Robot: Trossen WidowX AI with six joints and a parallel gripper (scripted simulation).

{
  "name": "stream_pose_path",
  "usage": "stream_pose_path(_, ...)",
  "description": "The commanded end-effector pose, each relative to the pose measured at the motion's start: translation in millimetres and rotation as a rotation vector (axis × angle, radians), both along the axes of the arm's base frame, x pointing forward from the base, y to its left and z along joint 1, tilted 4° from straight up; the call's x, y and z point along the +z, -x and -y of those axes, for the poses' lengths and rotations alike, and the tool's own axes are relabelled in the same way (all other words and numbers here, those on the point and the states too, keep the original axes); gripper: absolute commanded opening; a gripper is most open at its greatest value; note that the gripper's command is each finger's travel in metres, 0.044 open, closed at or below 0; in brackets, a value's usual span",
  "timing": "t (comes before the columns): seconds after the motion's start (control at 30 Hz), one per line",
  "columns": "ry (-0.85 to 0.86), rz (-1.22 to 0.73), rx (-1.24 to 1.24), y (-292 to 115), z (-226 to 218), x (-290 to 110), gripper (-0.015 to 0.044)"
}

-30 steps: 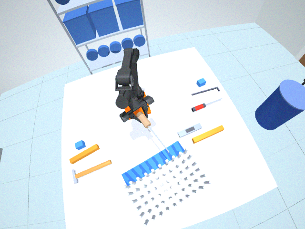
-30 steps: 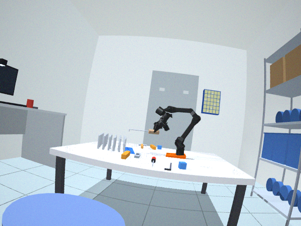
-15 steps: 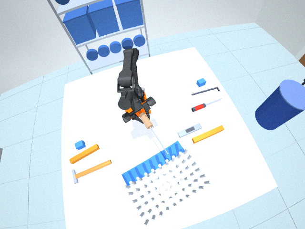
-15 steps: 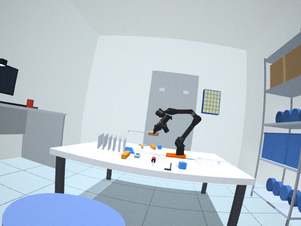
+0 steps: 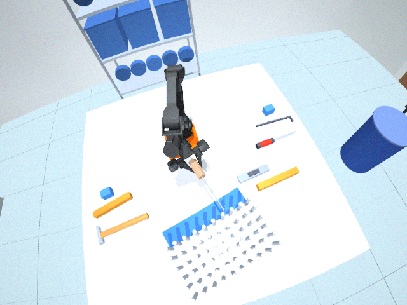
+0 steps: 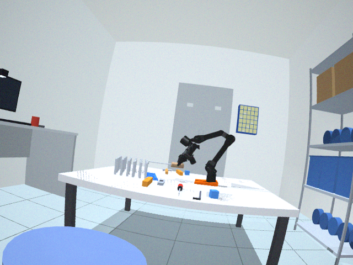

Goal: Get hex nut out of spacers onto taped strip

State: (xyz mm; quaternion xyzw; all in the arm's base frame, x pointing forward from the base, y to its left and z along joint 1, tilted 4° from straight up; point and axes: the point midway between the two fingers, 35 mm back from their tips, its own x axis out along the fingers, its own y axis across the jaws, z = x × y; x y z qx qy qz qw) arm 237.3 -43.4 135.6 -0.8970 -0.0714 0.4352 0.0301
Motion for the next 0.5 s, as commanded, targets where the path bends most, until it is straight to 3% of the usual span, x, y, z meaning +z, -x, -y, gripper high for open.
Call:
stream_pose_path(0.0,-0.003,-0.003,-0.004,-1.0,0.1,-18.1,0.0)
stream_pose_path(0.47,-0.004,-0.003,-0.005,6.8,-4.9,-77.2,0.0)
